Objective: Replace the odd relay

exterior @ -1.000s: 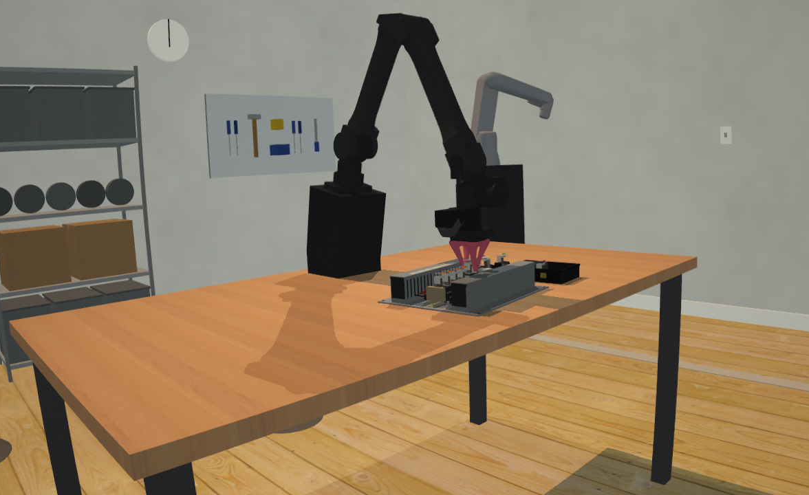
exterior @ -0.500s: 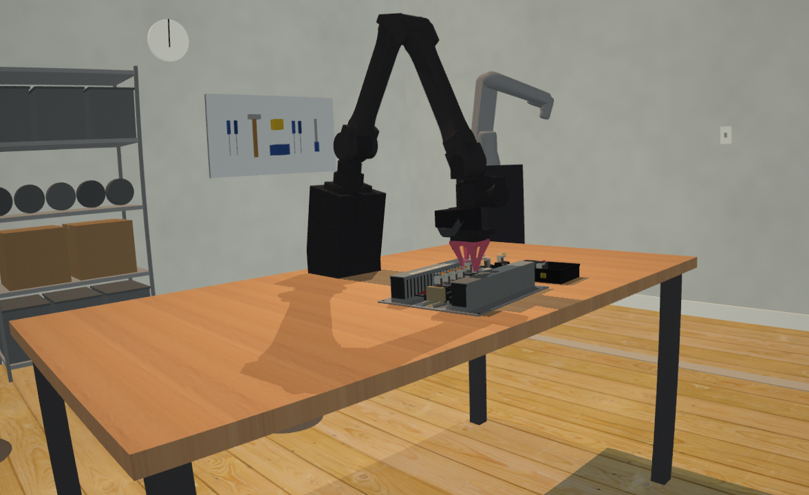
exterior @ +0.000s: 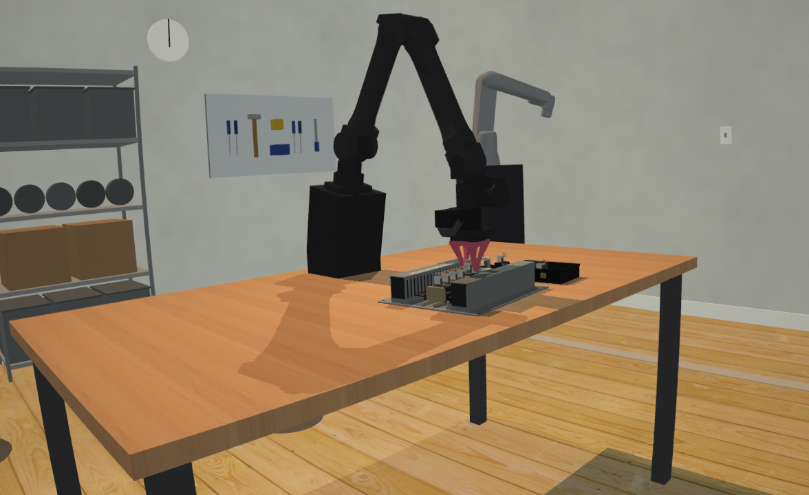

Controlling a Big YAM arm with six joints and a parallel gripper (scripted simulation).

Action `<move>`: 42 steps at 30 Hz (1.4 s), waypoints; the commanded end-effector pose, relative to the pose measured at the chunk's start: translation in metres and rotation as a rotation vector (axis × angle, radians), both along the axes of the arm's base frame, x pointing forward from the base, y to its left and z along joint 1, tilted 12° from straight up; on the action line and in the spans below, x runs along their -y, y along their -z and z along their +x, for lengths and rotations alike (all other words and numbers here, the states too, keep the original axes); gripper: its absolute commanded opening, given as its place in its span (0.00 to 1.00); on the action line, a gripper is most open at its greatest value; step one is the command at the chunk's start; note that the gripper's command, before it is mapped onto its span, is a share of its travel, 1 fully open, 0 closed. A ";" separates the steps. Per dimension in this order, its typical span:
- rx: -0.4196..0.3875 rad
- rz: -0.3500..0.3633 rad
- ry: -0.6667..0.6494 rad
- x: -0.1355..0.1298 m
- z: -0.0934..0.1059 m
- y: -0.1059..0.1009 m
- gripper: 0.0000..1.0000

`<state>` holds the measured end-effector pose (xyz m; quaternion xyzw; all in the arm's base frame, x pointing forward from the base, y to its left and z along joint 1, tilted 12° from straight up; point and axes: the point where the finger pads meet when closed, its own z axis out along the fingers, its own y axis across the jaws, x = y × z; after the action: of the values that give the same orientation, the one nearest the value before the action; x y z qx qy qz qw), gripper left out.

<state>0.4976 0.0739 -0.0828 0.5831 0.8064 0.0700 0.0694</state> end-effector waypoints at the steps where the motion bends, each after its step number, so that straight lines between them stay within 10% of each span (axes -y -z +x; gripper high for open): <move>1: 0.036 0.007 0.008 -0.004 0.011 -0.017 0.00; 42: 0.046 0.008 0.007 -0.005 0.014 -0.016 0.00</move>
<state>0.4956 0.0736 -0.0839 0.5832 0.8065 0.0691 0.0685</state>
